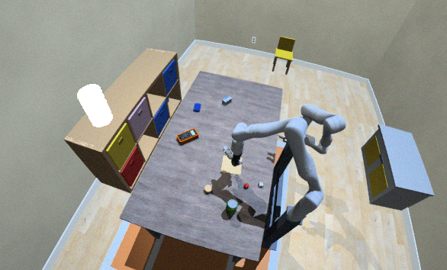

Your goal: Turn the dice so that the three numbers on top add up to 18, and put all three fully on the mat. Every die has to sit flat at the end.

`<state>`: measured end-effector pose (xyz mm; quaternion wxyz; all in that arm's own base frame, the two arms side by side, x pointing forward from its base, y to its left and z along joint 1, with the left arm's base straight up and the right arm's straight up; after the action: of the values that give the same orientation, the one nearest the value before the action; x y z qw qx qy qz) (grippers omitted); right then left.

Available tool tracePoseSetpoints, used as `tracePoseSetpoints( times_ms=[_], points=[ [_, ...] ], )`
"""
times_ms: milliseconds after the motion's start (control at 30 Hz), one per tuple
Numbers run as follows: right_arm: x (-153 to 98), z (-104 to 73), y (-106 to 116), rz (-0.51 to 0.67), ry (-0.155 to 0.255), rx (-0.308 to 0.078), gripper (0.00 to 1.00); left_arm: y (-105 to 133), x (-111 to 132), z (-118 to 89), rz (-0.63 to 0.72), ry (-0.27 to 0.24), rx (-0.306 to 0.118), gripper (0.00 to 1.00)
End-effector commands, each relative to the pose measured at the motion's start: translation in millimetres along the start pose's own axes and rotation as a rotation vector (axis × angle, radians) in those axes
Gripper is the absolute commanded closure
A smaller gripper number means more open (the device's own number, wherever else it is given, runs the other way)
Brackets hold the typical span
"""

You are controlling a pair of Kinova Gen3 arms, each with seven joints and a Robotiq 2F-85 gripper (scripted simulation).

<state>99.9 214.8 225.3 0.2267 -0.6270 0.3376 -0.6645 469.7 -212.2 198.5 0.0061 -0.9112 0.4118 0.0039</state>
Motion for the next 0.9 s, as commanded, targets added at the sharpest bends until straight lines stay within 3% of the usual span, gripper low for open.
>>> tracePoseSetpoints(
  times_ms=[0, 367, 867],
  points=[
    [0, 0.0, 0, 0.001, 0.000, 0.000, 0.002, -15, 2, 1, 0.120, 0.001, -0.006, 0.715],
    [0, 0.0, 0, 0.001, 0.000, 0.000, 0.002, -58, 3, 6, 0.448, 0.001, -0.007, 0.715],
    [0, 0.0, 0, 0.001, 0.000, 0.000, 0.002, -106, -1, 10, 0.779, 0.009, -0.005, 0.715]
  ],
)
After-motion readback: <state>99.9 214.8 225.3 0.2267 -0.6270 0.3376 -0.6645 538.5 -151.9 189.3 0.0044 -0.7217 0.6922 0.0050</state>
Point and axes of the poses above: on each arm, the point where the finger pads meet when closed, its own z axis out along the fingers, its own x axis across the jaws, y = z × x, the point moved 8 cm from there along -z, back along the fingers, and after that the axes turned 1 degree about z, right-handed, at the moved point
